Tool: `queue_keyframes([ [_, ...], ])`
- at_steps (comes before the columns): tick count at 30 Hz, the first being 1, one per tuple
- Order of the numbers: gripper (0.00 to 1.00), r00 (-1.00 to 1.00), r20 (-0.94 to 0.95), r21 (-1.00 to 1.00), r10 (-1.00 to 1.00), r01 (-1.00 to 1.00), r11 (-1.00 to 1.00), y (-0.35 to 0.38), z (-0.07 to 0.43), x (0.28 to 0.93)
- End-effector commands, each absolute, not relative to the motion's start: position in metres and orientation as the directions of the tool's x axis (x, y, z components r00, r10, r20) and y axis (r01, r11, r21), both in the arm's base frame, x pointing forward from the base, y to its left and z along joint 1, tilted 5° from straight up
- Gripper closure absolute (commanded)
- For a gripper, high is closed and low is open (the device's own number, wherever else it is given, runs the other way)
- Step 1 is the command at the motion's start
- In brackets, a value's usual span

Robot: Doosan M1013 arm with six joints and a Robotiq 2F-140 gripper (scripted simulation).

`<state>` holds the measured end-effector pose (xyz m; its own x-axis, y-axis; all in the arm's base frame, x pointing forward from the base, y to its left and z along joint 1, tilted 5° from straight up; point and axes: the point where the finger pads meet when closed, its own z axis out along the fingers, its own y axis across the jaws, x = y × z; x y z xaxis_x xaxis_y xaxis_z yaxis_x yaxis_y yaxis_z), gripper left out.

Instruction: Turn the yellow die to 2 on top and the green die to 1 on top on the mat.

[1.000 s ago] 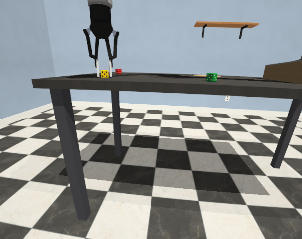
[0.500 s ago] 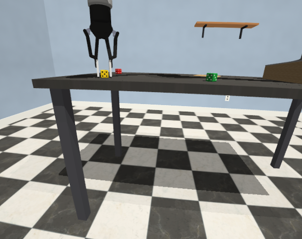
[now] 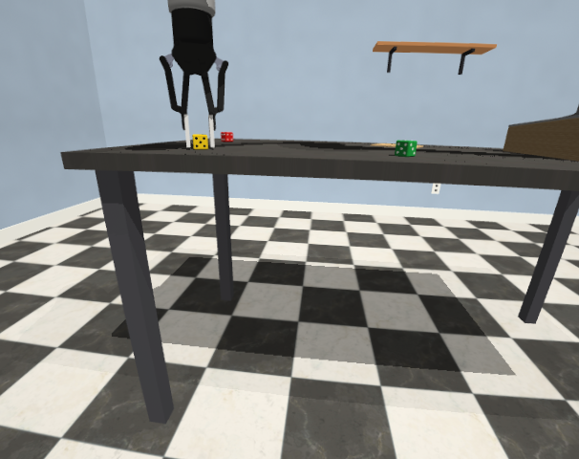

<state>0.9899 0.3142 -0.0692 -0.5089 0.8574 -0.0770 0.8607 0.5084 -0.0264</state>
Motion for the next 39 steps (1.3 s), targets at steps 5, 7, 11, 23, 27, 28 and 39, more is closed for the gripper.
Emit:
queue_keyframes([
  [5,0.65,-0.509,-0.077,-0.026,0.857,0.861,0.508,0.3143,-0.0689,0.9899],
  [7,0.76,-0.509,-0.077,-0.026,0.857,0.861,0.508,0.3143,-0.0689,0.9899],
  [11,0.76,-0.509,-0.077,-0.026,0.857,0.861,0.508,0.3143,-0.0689,0.9899],
  [23,0.76,-0.509,-0.077,-0.026,0.857,0.861,0.508,0.3143,-0.0689,0.9899],
  [27,0.76,-0.509,-0.077,-0.026,0.857,0.861,0.508,0.3143,-0.0689,0.9899],
  [28,0.76,-0.509,-0.077,-0.026,0.857,0.861,0.508,0.3143,-0.0689,0.9899],
  [39,0.76,-0.509,-0.077,-0.026,0.857,0.861,0.508,0.3143,-0.0689,0.9899],
])
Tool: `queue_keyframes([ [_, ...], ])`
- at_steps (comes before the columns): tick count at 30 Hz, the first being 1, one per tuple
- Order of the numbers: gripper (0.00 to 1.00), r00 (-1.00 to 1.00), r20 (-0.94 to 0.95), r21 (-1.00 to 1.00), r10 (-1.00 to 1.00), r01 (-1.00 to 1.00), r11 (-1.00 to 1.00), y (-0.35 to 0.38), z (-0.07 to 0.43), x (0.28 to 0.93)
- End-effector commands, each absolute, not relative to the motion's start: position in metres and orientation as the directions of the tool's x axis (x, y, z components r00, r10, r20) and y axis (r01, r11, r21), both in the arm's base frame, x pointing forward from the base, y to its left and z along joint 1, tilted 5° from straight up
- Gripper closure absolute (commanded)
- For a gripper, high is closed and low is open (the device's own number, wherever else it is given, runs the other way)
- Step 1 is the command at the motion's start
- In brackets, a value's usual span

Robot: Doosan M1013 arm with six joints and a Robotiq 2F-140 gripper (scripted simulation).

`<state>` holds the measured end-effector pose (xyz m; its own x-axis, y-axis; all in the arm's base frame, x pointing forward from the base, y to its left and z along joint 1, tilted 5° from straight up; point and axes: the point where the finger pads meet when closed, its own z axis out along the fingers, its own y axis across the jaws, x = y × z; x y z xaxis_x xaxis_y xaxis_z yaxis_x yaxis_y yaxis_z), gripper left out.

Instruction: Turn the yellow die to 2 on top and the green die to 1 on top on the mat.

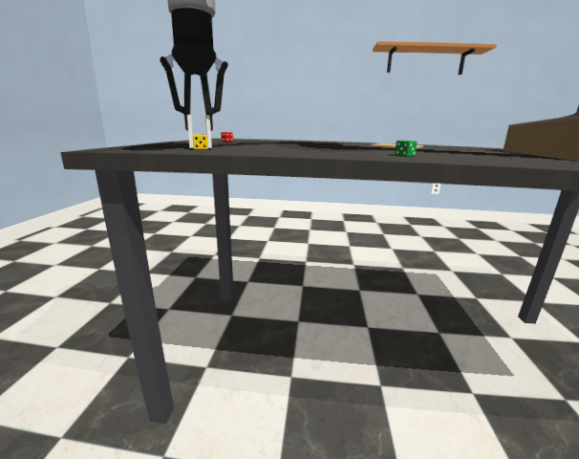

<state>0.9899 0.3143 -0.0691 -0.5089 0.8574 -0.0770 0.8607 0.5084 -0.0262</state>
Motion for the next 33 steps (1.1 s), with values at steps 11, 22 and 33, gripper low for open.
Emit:
queue_keyframes([
  [11,0.76,-0.509,-0.077,-0.026,0.857,0.861,0.508,0.318,-0.027,0.989],
  [22,0.76,-0.509,-0.077,-0.026,0.857,0.861,0.508,0.322,0.027,0.988],
  [33,0.76,-0.509,-0.077,-0.026,0.857,0.861,0.508,0.322,0.031,0.988],
])
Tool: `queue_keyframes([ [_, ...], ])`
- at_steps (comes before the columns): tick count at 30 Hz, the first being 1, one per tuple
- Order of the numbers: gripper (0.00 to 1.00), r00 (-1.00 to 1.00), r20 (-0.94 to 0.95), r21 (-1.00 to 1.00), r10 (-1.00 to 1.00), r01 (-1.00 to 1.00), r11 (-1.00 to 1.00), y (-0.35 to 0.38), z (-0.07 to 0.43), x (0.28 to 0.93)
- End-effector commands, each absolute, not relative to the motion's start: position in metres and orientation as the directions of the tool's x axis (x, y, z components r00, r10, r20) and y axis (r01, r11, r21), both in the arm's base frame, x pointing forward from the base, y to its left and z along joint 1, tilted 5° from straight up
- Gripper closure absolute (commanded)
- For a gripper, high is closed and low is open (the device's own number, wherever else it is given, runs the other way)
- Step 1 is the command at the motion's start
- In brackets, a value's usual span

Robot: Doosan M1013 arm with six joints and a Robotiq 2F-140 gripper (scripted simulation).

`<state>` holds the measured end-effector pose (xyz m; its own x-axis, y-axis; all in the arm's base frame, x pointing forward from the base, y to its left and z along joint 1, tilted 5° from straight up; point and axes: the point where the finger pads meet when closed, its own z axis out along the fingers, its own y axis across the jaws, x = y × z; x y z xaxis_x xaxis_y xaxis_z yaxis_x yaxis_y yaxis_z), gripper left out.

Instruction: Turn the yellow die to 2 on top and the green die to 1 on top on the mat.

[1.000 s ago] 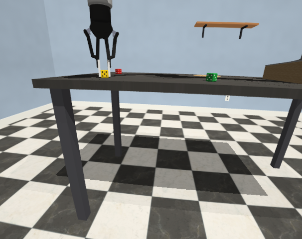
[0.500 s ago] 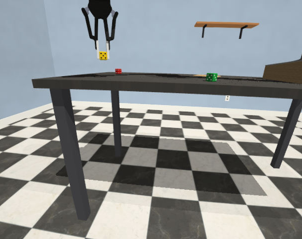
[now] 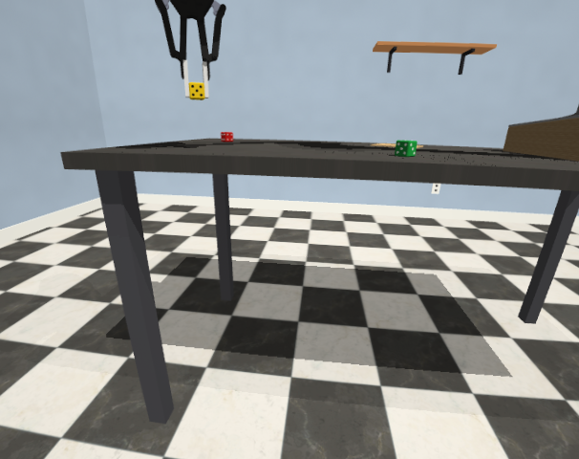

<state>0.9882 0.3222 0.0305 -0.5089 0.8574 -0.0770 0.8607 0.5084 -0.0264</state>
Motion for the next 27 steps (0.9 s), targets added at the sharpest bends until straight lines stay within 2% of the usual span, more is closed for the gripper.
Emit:
queue_keyframes([
  [1,0.76,-0.509,-0.077,-0.026,0.857,0.861,0.508,0.3223,0.0308,0.9882],
  [6,0.76,-0.549,-0.076,-0.03,0.832,0.836,0.548,0.3224,0.0304,0.9884],
  [11,0.76,-0.732,-0.066,-0.047,0.678,0.681,0.731,0.3231,0.0285,0.9892],
  [14,0.76,-0.734,-0.066,-0.047,0.676,0.679,0.733,0.3231,0.0284,0.9892],
  [16,0.76,-0.832,-0.058,-0.057,0.552,0.555,0.83,0.3236,0.0271,0.9897],
  [24,0.76,-0.954,-0.04,-0.071,0.298,0.301,0.951,0.3244,0.0248,0.9906],
  [27,0.76,-0.99,-0.028,-0.076,0.139,0.141,0.987,0.3249,0.0235,0.9912],
])
